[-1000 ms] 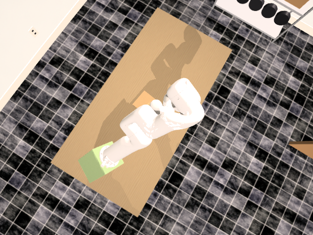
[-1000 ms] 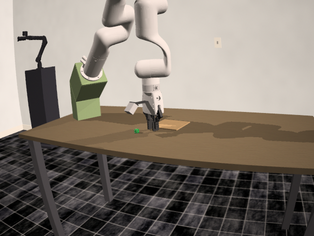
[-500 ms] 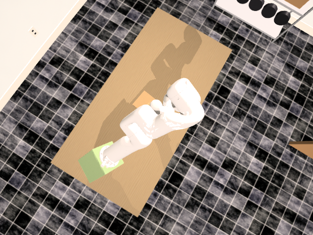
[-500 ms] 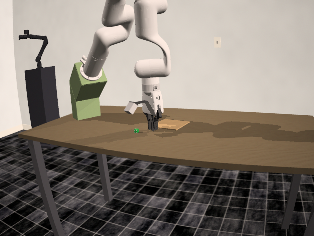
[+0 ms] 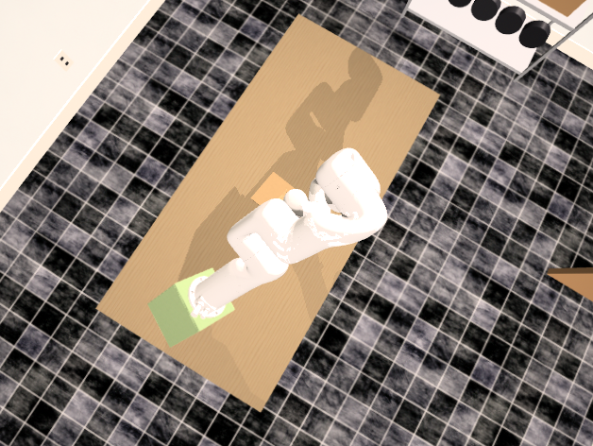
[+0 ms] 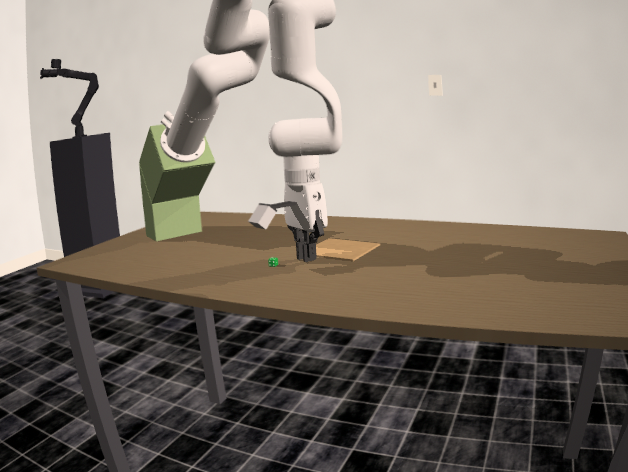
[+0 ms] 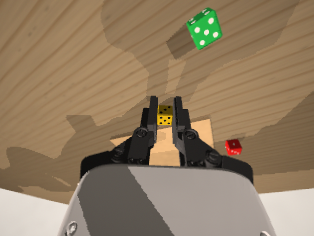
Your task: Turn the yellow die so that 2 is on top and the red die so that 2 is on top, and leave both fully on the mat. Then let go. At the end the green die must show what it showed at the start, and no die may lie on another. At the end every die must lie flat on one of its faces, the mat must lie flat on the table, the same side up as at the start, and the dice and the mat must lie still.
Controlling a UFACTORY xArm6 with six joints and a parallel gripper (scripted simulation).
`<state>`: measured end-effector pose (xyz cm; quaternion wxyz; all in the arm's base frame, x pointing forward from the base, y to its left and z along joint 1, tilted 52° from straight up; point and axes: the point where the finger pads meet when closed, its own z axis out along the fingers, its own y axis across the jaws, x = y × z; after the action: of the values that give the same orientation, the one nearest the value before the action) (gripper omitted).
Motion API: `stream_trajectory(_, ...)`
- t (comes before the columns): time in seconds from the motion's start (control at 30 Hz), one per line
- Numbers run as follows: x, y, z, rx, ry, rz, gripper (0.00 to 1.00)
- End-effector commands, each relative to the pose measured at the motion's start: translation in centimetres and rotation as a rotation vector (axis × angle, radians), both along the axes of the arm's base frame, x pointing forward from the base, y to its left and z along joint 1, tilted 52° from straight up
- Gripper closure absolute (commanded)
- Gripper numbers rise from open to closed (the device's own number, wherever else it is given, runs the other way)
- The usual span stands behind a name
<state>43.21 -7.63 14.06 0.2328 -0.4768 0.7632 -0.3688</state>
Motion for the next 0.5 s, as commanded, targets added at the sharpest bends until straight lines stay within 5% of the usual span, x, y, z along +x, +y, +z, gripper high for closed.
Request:
stream_trajectory(0.0, 0.0, 0.0, 0.1, 0.0, -0.001, 0.001, 0.89)
stream_trajectory(0.47, -1.5, 0.8, 1.4, 0.0, -0.001, 0.001, 0.89)
